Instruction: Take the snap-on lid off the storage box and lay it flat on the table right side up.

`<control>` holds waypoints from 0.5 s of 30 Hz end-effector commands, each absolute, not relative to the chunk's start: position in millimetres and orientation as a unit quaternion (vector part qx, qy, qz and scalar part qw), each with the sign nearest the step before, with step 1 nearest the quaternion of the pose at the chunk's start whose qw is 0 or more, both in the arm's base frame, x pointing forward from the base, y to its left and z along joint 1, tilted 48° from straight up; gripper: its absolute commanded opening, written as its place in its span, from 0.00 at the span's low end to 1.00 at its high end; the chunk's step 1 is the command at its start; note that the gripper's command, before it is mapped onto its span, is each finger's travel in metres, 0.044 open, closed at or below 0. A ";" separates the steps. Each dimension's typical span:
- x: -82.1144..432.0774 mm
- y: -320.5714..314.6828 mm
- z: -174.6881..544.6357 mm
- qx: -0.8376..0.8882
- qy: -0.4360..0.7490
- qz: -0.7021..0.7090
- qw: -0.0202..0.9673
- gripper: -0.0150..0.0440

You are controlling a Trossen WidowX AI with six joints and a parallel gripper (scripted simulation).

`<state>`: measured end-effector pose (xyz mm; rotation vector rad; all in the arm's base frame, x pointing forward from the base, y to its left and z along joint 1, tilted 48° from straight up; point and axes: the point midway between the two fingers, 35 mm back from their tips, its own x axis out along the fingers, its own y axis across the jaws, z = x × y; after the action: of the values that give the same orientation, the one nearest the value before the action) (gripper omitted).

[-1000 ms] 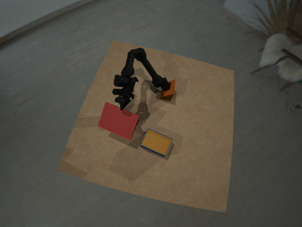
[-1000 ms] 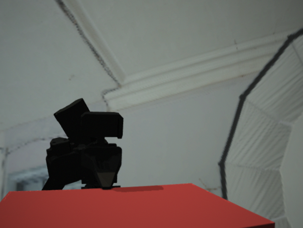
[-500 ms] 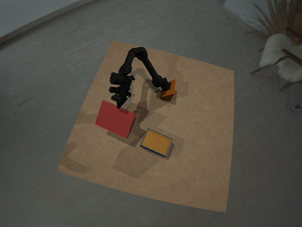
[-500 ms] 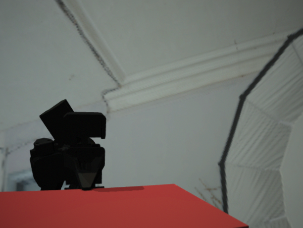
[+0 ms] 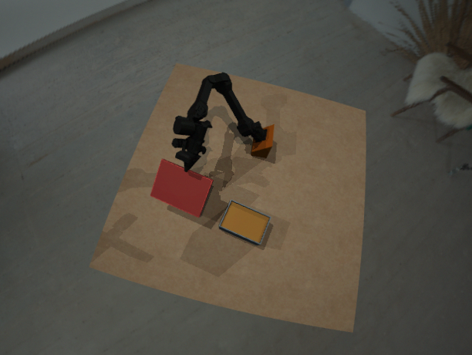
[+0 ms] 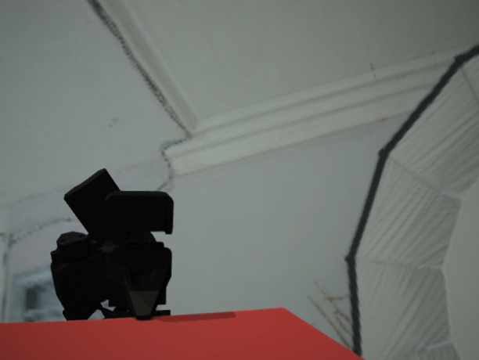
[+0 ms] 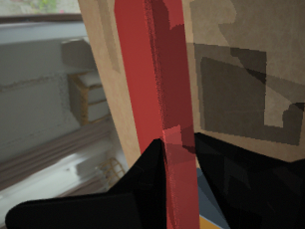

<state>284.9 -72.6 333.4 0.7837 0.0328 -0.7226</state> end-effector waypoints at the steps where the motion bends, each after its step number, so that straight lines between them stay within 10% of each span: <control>1: 284.6 -73.1 333.9 0.376 0.013 -0.337 0.863 0.25; 15: 284.9 -81.4 326.7 0.376 0.013 -0.337 0.863 0.25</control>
<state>284.7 -81.6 325.9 0.7853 0.0298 -0.7213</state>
